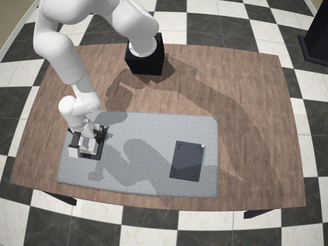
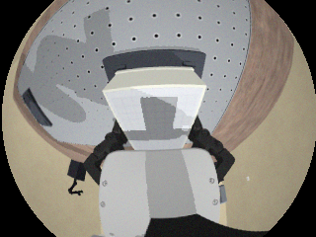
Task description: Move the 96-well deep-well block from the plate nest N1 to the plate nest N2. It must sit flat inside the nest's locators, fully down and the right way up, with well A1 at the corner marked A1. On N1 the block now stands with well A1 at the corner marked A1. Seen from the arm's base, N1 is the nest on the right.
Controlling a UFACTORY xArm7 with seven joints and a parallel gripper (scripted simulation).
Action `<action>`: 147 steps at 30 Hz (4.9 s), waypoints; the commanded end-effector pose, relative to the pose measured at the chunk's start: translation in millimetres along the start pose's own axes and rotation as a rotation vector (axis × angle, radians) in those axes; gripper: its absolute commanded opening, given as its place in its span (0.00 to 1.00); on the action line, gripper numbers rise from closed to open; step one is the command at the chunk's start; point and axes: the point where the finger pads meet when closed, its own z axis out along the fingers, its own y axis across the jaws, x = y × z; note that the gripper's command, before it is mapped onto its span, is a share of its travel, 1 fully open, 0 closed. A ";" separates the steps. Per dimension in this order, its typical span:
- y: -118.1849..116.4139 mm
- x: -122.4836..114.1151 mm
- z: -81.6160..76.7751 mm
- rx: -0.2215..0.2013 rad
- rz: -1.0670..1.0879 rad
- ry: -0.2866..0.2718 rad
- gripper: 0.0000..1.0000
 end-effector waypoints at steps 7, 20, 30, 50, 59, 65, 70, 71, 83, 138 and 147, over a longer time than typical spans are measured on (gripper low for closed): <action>0.8 1.1 -7.9 -0.002 0.000 0.002 0.00; 0.8 1.1 -15.9 -0.002 0.000 0.002 0.00; 0.8 1.1 -16.6 -0.002 0.000 0.002 0.00; 0.8 1.1 -44.9 -0.002 0.000 0.002 0.00; 0.8 1.1 -56.6 -0.002 0.000 0.002 0.00; 0.8 1.1 -66.6 -0.002 0.000 0.002 0.00; 0.8 1.1 -74.9 -0.002 0.000 0.002 0.00; 0.8 1.1 -76.6 -0.002 0.000 0.002 0.00; 0.8 1.1 -83.9 -0.002 0.000 0.002 0.00; -132.4 12.7 -83.8 -0.001 0.070 0.003 0.00; -155.8 14.8 -83.9 -0.001 0.070 0.003 0.00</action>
